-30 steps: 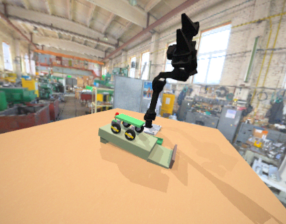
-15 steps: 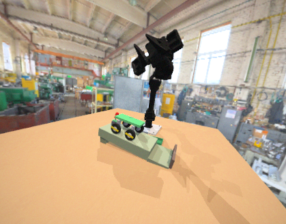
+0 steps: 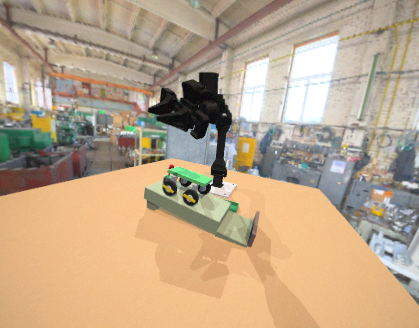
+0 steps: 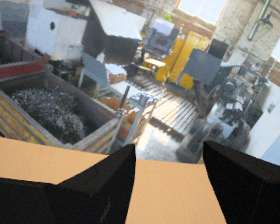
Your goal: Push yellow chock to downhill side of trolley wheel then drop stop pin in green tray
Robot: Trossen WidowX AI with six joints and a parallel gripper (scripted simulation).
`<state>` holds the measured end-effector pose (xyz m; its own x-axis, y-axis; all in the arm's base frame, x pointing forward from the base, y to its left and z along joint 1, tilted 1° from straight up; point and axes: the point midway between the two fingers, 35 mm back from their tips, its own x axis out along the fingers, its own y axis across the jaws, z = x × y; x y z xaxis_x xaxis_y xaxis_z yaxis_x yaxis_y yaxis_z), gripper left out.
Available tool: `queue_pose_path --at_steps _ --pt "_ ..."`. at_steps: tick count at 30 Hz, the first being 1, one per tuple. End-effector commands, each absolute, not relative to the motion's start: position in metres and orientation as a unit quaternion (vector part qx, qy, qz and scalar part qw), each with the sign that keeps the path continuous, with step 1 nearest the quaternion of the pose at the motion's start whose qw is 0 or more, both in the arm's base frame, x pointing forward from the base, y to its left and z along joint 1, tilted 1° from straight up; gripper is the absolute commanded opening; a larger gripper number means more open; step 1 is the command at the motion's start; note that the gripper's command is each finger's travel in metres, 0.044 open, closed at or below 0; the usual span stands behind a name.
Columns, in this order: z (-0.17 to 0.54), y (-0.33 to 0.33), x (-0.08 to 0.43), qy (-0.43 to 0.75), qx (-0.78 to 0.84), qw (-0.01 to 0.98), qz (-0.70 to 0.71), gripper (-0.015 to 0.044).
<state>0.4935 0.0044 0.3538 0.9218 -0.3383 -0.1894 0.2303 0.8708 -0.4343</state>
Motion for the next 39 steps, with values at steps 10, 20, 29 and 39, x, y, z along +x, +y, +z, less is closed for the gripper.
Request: queue_pose_path --at_steps 10,20,29,39 --pt "0.268 -0.090 0.432 0.370 -0.484 0.793 -0.028 0.0190" --pt "0.211 -0.136 0.355 0.486 -0.580 0.635 0.153 0.0190" --pt "0.174 -0.150 0.274 0.510 -0.595 0.514 0.349 0.0190" --pt "0.154 -0.137 0.190 0.445 -0.564 0.434 0.543 0.0190"
